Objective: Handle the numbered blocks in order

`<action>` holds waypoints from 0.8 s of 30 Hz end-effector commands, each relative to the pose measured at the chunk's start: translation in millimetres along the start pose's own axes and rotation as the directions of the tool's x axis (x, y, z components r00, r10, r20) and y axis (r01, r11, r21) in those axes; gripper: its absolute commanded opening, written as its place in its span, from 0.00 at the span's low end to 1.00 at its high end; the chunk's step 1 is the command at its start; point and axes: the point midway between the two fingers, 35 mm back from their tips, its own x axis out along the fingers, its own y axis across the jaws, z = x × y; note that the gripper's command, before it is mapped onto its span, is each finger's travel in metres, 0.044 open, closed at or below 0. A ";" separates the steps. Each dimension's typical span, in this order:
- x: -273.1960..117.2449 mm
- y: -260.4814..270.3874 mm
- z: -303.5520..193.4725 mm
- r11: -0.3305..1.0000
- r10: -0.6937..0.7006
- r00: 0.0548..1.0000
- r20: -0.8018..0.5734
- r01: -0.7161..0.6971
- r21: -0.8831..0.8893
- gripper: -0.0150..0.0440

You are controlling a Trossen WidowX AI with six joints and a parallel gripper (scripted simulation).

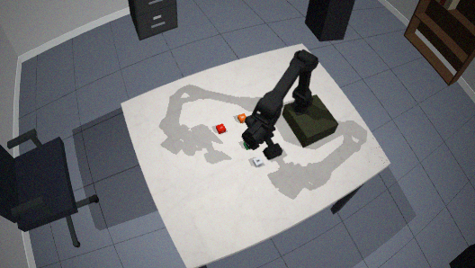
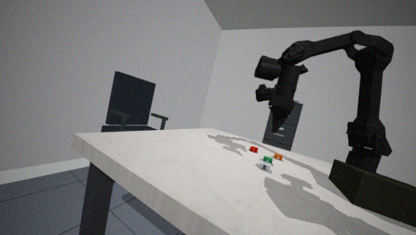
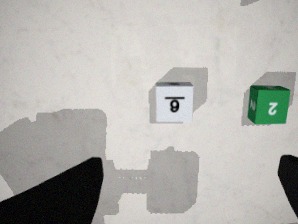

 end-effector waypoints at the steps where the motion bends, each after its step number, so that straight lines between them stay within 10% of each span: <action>1: -0.1 1.3 0.1 1.000 0.001 1.000 -0.003 -0.001 0.004 0.93; 11: -0.6 -15.2 12.4 1.000 0.001 1.000 0.002 -0.001 0.016 0.93; 24: -2.9 -176.6 70.3 1.000 -0.017 1.000 0.009 0.016 0.022 0.93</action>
